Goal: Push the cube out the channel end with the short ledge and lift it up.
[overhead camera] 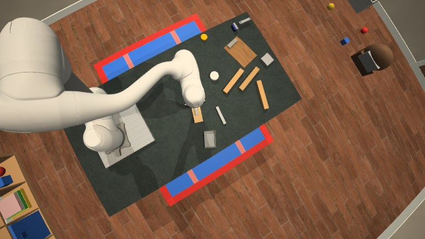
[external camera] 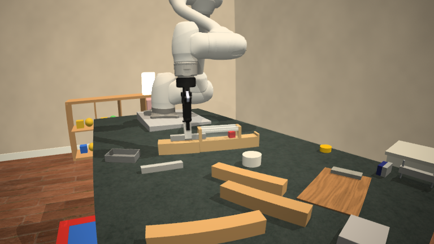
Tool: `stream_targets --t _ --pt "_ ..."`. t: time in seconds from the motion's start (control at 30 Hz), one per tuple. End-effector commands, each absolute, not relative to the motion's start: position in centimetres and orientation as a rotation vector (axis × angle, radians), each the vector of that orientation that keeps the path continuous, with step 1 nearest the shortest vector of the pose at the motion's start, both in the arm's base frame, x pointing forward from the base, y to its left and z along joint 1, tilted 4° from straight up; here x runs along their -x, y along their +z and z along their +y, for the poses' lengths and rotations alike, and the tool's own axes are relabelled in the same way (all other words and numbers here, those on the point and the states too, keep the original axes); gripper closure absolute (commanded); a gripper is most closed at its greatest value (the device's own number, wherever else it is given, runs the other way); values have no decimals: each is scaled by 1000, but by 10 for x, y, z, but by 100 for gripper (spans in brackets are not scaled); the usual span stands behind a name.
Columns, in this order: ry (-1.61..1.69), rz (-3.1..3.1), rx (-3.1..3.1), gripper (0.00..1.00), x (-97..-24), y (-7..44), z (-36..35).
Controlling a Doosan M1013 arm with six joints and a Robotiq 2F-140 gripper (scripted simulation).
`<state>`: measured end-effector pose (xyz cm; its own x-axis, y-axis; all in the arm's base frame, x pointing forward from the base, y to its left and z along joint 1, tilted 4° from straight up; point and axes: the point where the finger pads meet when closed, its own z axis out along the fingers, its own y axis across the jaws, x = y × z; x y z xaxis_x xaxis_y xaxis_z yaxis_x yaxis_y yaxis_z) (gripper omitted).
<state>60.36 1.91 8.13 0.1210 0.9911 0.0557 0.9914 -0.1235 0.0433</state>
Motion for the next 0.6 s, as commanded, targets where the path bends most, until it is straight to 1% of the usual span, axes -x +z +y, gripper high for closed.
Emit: stream_targets --t 0.0,0.57 --pt "-109 -2068 2357 100 -606 81 30" --pt "-109 -2068 2357 100 -608 82 41"
